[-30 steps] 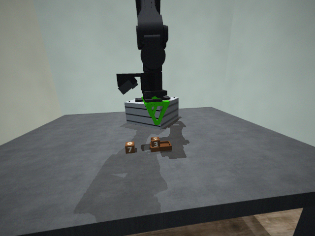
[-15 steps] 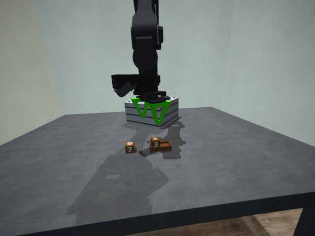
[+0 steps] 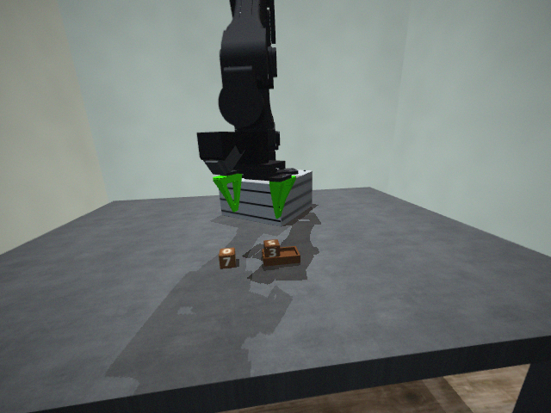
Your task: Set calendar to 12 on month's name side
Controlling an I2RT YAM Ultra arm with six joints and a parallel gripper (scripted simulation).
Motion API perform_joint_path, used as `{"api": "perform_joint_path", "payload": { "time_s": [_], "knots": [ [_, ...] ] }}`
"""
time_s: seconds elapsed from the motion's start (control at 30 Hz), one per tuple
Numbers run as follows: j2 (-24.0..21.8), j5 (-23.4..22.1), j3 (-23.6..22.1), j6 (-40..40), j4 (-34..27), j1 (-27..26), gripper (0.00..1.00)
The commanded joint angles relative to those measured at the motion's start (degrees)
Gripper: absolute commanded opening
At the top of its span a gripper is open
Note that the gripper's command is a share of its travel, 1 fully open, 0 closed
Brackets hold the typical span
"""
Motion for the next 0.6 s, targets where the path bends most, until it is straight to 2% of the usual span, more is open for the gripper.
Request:
{"api": "perform_joint_path", "payload": {
  "time_s": [0.0, 0.03, 0.1, 0.2, 0.4, 0.53, 0.57],
  "knots": [
    [-0.3, 0.0, 0.3, -8.2, 0.1, -0.2, 1.00],
    [-0.3, 0.0, 0.3, -8.2, 0.1, -0.2, 1.00],
    [-0.1, 0.0, 0.4, -16.2, 0.2, -0.8, 1.00],
    [0.1, -0.1, 0.5, -22.7, 0.3, -1.3, 1.00],
    [0.4, -0.1, 0.7, -33.0, 0.4, -2.1, 1.00],
    [0.7, -0.1, 0.8, -43.1, 0.5, -2.8, 1.00],
    [0.7, -0.1, 0.8, -43.1, 0.5, -2.8, 1.00]
  ]
}}
